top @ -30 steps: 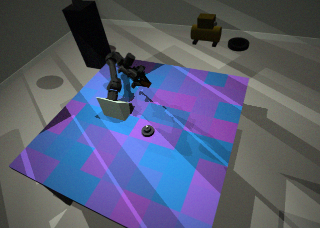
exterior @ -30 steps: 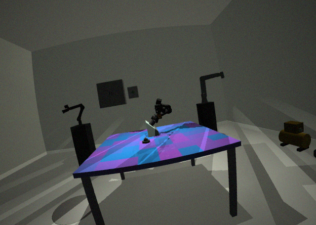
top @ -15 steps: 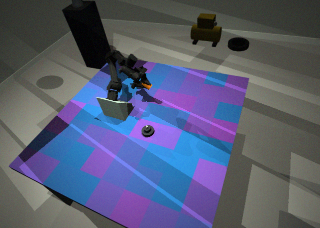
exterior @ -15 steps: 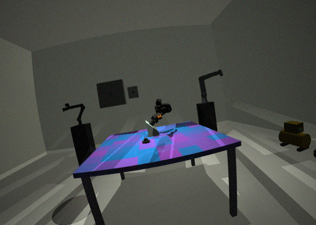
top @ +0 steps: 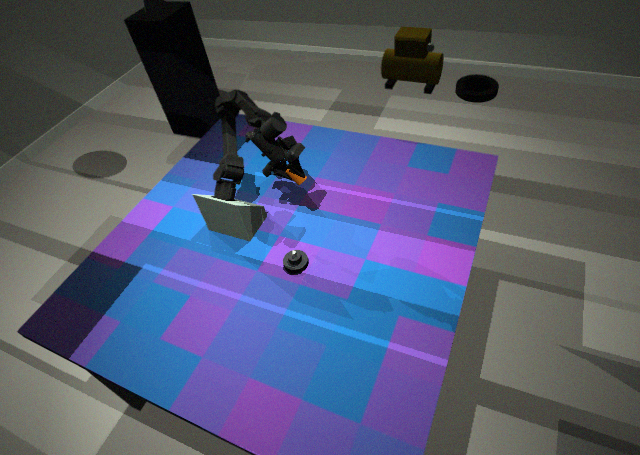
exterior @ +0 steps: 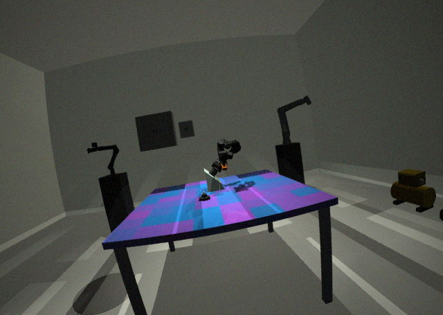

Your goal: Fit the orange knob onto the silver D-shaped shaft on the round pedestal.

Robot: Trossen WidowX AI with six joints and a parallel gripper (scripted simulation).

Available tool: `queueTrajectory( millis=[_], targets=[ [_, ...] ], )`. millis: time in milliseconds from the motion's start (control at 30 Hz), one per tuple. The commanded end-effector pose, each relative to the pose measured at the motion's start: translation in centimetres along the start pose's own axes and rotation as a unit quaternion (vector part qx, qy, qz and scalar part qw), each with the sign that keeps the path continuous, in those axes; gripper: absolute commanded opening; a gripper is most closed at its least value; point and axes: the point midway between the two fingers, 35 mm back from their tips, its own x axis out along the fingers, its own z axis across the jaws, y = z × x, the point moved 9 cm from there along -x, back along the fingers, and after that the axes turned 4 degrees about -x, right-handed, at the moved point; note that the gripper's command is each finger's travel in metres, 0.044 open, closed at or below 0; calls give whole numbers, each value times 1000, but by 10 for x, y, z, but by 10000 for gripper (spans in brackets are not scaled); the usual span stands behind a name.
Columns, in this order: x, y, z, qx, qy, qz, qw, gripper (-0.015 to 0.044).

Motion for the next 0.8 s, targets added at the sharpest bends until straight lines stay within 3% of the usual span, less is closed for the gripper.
queueTrajectory(
  millis=[0, 767],
  targets=[
    [6, 0, -7, -4, -39, 0, 999, 0],
    [50, 1, -31, -5, -244, -13, 970, 0]
  ],
)
